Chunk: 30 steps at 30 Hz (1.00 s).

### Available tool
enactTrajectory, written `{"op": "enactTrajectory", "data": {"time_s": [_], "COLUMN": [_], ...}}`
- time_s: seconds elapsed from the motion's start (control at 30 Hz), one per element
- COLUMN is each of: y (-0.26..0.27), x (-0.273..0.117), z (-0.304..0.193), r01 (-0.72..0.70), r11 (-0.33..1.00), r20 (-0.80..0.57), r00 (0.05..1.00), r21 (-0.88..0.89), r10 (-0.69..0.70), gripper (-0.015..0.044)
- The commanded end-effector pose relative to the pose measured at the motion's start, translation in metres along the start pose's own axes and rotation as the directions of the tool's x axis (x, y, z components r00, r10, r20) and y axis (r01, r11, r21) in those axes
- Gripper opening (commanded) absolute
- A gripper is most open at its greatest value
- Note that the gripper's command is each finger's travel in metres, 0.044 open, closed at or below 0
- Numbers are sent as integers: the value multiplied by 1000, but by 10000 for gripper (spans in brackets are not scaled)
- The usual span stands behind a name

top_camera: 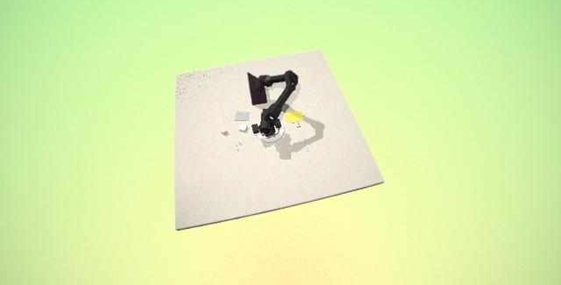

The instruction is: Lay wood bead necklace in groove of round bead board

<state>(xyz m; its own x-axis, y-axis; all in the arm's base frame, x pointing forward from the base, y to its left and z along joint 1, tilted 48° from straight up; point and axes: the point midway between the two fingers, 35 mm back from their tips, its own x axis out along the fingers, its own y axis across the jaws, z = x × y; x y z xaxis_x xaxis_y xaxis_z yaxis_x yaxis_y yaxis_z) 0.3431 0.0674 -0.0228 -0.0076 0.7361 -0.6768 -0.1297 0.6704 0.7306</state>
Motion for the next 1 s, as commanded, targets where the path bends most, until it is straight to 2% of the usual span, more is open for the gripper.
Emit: {"op": "enactTrajectory", "data": {"time_s": [0.0,0.27,0.5,0.97], "y": [34,48,58,58], "x": [-15,-19,-22,-23], "z": [12,14,15,16], "r01": [-11,-13,-12,-12], "r11": [710,400,79,62], "r20": [12,11,11,11], "r00": [1000,1000,1000,1000], "r21": [704,917,997,998], "r10": [4,6,7,7], "gripper": [120,120,120,120]}}
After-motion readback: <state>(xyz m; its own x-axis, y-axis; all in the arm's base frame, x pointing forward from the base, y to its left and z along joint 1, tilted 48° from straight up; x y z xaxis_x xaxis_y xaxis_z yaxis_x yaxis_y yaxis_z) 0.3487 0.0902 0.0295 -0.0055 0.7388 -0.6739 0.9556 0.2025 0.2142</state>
